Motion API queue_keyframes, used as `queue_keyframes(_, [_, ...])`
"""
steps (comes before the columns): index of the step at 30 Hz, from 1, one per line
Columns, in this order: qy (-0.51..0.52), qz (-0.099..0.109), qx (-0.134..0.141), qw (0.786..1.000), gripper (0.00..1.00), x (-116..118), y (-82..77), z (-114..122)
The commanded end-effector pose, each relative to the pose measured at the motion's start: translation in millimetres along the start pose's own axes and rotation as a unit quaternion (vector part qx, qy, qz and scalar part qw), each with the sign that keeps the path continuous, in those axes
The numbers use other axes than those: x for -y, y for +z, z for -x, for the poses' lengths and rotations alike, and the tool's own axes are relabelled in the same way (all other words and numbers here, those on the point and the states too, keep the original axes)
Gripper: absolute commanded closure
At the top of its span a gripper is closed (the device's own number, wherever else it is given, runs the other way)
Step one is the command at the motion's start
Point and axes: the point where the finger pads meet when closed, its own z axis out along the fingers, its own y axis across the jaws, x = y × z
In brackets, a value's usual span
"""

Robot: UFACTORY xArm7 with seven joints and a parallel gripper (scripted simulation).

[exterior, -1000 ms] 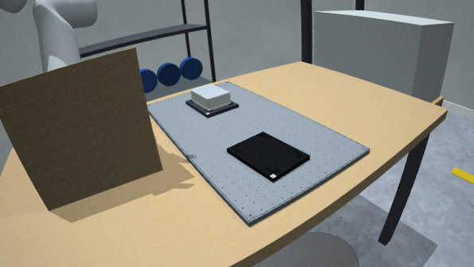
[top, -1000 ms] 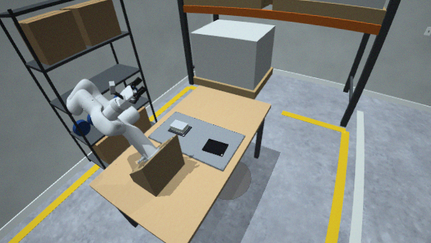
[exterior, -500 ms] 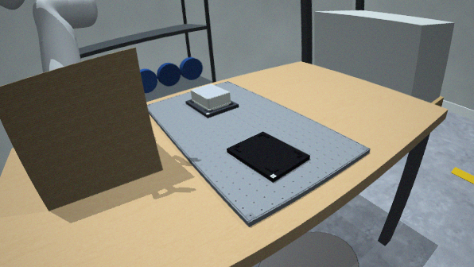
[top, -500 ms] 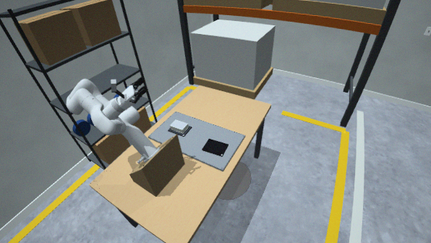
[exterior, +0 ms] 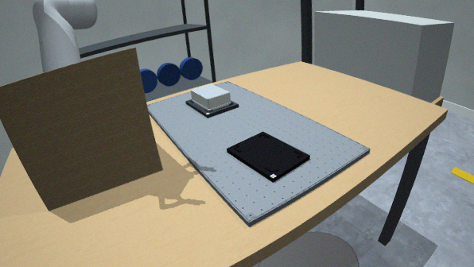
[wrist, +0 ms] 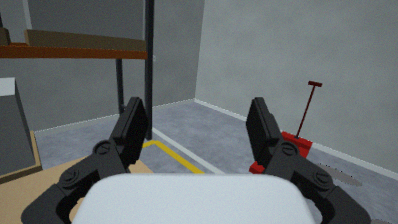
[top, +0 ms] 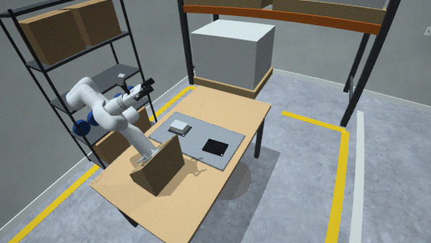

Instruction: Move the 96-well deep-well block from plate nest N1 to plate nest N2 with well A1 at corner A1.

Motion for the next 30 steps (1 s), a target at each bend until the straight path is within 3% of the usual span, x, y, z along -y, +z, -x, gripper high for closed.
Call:
queue_keyframes(1, [-0.048, 0.022, 0.019, 0.998, 0.0, -11.4, 17.5, 4.8])
queue_keyframes(7, [-0.102, 0.044, 0.047, 0.993, 0.0, -23.1, 36.2, 11.8])
queue_keyframes(12, [-0.116, 0.049, 0.054, 0.991, 0.0, -26.6, 42.3, 14.3])
queue_keyframes(17, [-0.182, 0.07, 0.091, 0.977, 0.0, -37.3, 63.0, 23.3])
queue_keyframes(19, [-0.182, 0.07, 0.091, 0.977, 0.0, -38.5, 65.3, 24.3])
queue_keyframes(26, [-0.256, 0.085, 0.138, 0.953, 0.0, -47.8, 90.6, 37.6])
queue_keyframes(30, [-0.269, 0.086, 0.147, 0.948, 0.0, -48.8, 94.8, 40.2])
